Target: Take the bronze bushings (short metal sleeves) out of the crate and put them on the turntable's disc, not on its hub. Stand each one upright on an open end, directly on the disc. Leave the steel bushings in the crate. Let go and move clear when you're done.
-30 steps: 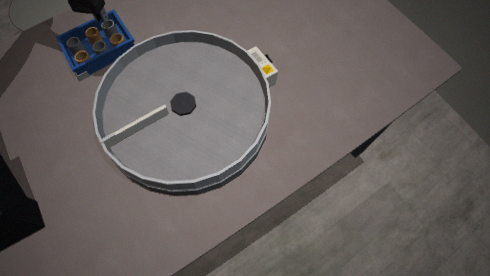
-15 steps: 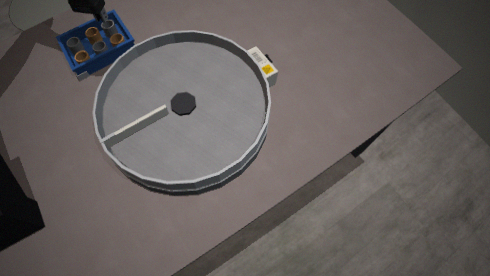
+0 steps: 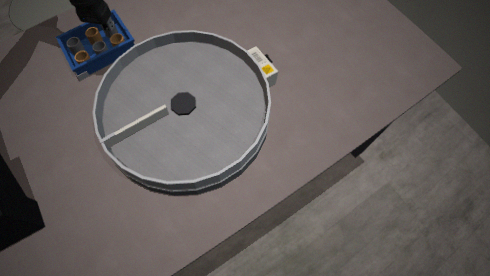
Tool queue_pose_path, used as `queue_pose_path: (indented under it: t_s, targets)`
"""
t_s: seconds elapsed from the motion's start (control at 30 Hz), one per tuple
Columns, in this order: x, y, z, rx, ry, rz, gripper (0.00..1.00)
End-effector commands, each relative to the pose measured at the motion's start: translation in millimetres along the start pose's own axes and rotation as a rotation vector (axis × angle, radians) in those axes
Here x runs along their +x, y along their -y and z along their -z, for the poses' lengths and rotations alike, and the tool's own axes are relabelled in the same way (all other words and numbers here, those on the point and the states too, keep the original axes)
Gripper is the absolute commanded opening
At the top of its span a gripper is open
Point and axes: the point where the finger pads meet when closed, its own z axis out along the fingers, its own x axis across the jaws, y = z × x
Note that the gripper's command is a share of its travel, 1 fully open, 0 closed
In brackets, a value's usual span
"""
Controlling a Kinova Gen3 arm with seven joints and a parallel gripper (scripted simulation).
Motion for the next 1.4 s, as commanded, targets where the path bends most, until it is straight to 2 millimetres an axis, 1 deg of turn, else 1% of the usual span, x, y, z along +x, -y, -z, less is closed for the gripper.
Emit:
queue_pose_path:
  t_s: [0.0, 0.1, 0.2, 1.37]
  targets:
    - [-2.4, -2.8, -18.3, -0.005, 0.008, 0.002, 0.36]
    - [-2.4, -2.9, -25.1, -0.005, 0.008, 0.002, 0.36]
    - [-2.4, -3.0, -27.1, -0.005, 0.008, 0.002, 0.36]
    - [-2.5, -2.4, -26.8, -0.005, 0.008, 0.003, 0.36]
